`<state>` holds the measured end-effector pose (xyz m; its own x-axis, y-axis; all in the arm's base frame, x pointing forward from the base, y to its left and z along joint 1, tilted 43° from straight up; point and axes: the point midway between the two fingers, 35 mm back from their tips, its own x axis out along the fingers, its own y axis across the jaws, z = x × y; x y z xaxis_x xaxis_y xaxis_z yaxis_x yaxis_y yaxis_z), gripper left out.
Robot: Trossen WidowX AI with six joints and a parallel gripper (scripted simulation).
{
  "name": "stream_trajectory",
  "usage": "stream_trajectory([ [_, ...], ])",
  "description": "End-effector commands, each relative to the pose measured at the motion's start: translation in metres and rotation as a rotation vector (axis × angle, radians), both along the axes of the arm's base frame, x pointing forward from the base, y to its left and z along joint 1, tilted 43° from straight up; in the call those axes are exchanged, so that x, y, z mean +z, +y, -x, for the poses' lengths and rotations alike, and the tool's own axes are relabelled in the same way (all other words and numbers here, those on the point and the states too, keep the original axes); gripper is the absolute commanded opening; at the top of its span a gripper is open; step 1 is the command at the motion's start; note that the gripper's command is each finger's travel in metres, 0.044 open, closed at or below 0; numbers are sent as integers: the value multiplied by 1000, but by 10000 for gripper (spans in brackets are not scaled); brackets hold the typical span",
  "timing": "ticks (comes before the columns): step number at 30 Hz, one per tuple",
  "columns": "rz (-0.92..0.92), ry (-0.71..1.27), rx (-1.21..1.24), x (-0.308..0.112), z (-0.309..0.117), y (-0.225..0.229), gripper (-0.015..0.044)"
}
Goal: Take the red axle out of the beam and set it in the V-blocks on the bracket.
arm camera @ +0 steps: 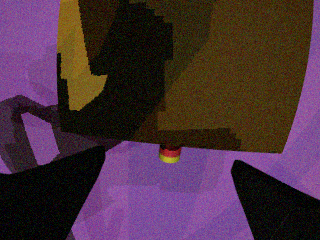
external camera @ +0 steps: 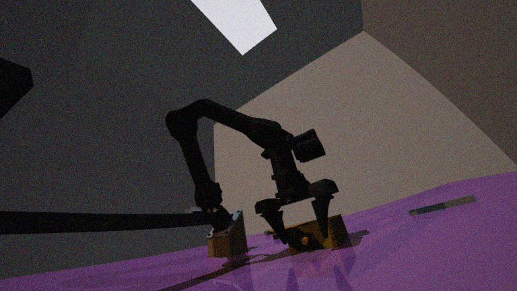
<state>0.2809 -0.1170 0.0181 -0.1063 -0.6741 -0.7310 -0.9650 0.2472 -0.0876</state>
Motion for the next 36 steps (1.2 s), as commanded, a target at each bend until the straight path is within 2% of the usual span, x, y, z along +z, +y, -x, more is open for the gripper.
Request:
stream_trajectory([
  [1,3,6,5,-4,2,-3,440],
  [4,3,6,5,-3,2,-3,440],
  [20,1,1,-1,-2,1,-2,20],
  [23,1,1,-1,-2,1,-2,0],
  [36,-1,2,0,2,2,-7,0],
])
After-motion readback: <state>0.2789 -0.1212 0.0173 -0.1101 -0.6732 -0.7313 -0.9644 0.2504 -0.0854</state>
